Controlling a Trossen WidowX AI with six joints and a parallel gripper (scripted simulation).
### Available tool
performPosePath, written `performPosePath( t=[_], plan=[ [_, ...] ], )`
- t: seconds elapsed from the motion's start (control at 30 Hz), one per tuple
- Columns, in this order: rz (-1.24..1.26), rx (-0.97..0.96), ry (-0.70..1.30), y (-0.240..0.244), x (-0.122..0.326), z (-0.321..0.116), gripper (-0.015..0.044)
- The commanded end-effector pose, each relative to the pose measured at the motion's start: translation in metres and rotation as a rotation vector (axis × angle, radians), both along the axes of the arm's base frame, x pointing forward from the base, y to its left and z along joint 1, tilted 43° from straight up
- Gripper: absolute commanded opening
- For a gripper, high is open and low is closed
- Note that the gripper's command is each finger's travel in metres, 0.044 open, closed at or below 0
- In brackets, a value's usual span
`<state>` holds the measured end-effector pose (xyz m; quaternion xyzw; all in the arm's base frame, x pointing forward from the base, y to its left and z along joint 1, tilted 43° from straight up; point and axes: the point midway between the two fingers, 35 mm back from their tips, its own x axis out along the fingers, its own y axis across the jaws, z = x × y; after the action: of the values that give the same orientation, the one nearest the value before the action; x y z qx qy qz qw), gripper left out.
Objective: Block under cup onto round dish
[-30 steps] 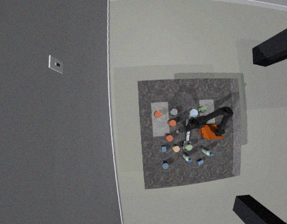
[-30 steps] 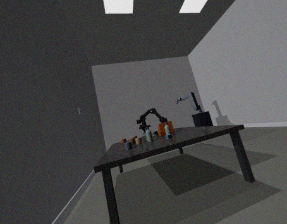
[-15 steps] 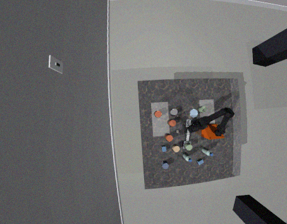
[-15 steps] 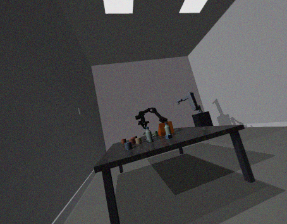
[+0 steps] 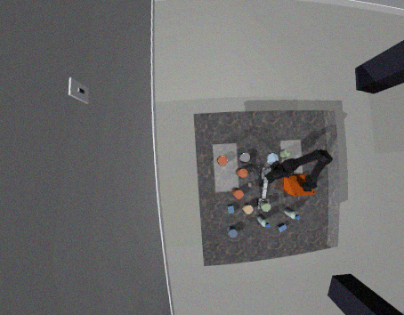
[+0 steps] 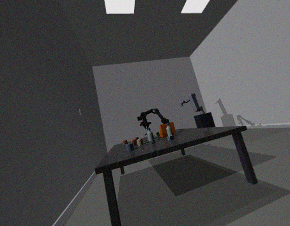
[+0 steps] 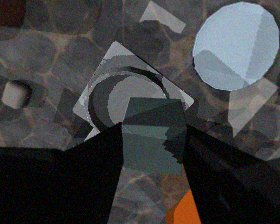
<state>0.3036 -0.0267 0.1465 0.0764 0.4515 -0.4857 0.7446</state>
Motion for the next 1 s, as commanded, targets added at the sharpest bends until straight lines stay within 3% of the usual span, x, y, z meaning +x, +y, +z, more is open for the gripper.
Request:
performPosePath(
  t=[0.0, 0.5, 0.97],
  plan=[
    [-0.004, 0.013, -0.004, -0.027, -0.006, 0.001, 0.0],
    [-0.001, -0.023, -0.011, -0.118, -0.047, 0.002, 0.0],
    [-0.001, -0.028, -0.011, -0.147, -0.045, -0.026, 0.0]
  ],
)
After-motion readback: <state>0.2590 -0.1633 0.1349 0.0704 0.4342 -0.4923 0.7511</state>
